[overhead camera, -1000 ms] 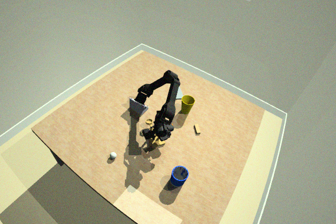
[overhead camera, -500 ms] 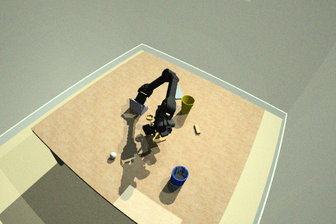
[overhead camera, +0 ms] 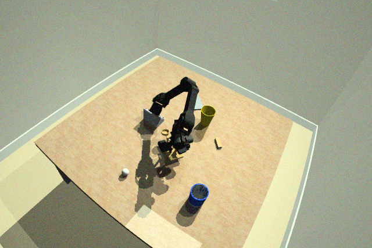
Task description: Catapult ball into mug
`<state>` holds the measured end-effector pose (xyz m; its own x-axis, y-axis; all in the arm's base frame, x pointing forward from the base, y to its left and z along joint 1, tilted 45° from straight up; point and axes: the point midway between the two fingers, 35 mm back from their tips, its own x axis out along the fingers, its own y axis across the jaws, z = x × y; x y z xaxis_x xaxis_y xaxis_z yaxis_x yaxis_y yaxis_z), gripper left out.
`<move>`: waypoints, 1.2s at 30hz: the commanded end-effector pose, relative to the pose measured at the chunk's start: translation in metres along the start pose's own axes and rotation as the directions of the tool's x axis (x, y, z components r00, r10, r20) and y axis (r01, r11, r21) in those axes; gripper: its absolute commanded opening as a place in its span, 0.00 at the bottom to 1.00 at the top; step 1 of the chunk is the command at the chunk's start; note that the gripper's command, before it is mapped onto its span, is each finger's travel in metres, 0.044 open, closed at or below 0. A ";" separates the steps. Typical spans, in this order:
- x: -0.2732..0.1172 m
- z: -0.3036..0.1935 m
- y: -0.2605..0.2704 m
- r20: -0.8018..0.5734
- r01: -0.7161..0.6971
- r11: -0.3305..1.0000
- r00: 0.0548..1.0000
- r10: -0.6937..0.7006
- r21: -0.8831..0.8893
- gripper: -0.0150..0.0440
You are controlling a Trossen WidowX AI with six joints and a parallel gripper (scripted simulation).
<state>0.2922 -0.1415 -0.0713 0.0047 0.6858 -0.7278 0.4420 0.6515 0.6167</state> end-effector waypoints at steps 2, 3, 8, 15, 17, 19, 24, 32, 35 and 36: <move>0.007 0.000 0.000 0.003 -0.003 1.000 1.000 0.003 0.007 0.25; 0.009 0.000 0.000 0.003 -0.003 1.000 1.000 0.003 0.007 0.25; 0.017 0.000 0.000 0.003 -0.004 1.000 1.000 0.004 0.007 0.25; 0.023 -0.001 0.000 -0.001 -0.001 1.000 1.000 0.001 0.000 0.25; 0.023 -0.001 0.000 -0.001 -0.001 1.000 1.000 0.001 0.000 0.25; 0.023 -0.001 0.000 -0.001 -0.001 1.000 1.000 0.001 0.000 0.25; 0.023 -0.001 0.000 -0.001 -0.001 1.000 1.000 0.001 0.000 0.43; 0.023 -0.001 0.000 -0.001 -0.001 1.000 1.000 0.001 0.000 0.79; 0.021 0.000 0.000 0.000 -0.001 1.000 1.000 0.001 0.001 0.92; 0.014 0.001 0.000 0.000 0.000 1.000 1.000 0.000 0.001 0.97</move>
<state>0.2923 -0.1262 -0.0863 0.0038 0.6879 -0.7258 0.4459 0.6485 0.6170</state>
